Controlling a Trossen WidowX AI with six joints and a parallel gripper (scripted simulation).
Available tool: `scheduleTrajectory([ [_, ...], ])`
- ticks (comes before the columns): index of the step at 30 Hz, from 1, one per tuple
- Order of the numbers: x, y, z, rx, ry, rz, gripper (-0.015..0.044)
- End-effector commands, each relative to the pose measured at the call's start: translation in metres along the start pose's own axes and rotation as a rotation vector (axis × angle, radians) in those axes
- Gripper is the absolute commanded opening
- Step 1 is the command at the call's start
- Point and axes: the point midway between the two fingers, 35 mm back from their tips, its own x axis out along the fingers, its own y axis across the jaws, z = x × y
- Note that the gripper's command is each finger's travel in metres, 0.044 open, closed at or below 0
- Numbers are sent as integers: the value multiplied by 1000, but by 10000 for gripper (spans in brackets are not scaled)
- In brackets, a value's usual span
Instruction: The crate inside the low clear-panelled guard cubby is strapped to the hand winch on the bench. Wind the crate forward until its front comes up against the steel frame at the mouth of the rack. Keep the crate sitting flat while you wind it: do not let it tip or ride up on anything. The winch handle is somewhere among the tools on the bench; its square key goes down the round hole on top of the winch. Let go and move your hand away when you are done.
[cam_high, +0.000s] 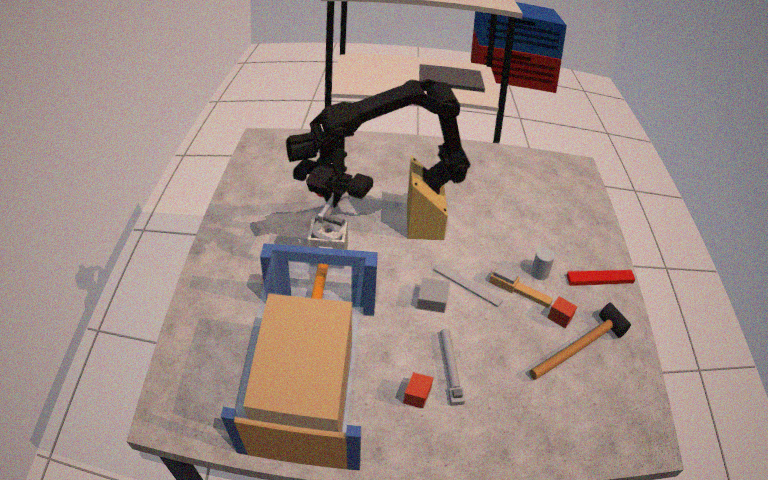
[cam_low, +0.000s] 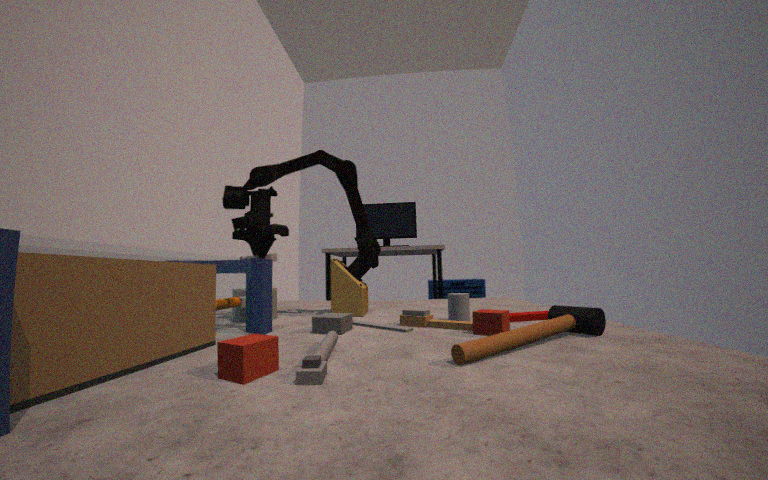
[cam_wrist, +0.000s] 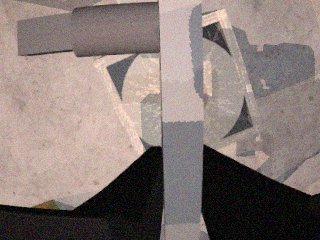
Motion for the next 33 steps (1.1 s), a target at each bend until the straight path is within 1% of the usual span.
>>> scheduleTrajectory([
  [1, 1, -7, -6, 54, -3, 0, 0],
  [7, 2, -4, -4, 29, 4, -34, 0],
  [33, 3, -3, -4, 29, 23, -469, 0],
])
